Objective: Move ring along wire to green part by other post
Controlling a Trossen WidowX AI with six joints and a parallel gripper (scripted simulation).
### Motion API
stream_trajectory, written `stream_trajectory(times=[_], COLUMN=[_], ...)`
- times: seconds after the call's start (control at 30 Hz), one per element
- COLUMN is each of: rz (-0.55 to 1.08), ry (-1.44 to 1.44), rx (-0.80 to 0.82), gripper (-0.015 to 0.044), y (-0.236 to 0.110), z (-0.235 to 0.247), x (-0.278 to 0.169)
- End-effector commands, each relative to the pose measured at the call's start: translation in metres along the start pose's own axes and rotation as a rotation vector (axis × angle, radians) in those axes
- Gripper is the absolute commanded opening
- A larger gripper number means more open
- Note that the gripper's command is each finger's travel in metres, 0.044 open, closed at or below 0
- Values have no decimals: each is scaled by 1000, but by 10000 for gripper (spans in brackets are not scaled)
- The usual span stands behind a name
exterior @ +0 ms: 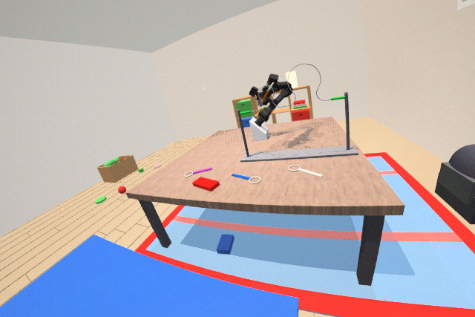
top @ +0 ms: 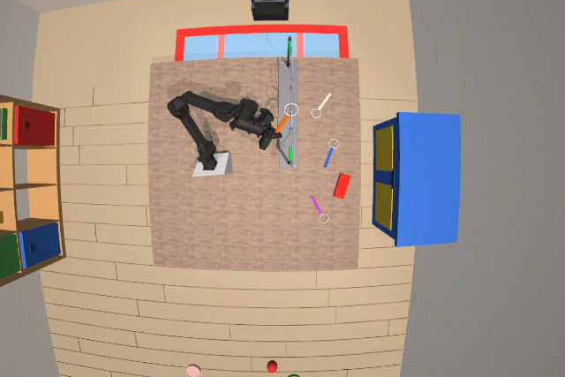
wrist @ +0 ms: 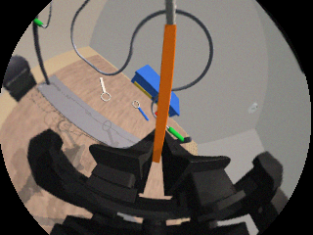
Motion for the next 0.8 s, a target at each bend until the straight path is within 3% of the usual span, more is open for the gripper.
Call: stream_trajectory(times=[0.0,0.77], rz=[-10,-70], ry=[94,568], rx=[54,319], gripper=[-150,-150], y=[1,4], z=[2,16], x=[-2,-4])
Point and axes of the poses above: the point midway between the two fingers, 35 mm back from their tips, its own y axis out along the fingers, its own z axis across the jaws, x = y × z, the point moved 10 cm from there along -y, back along the fingers
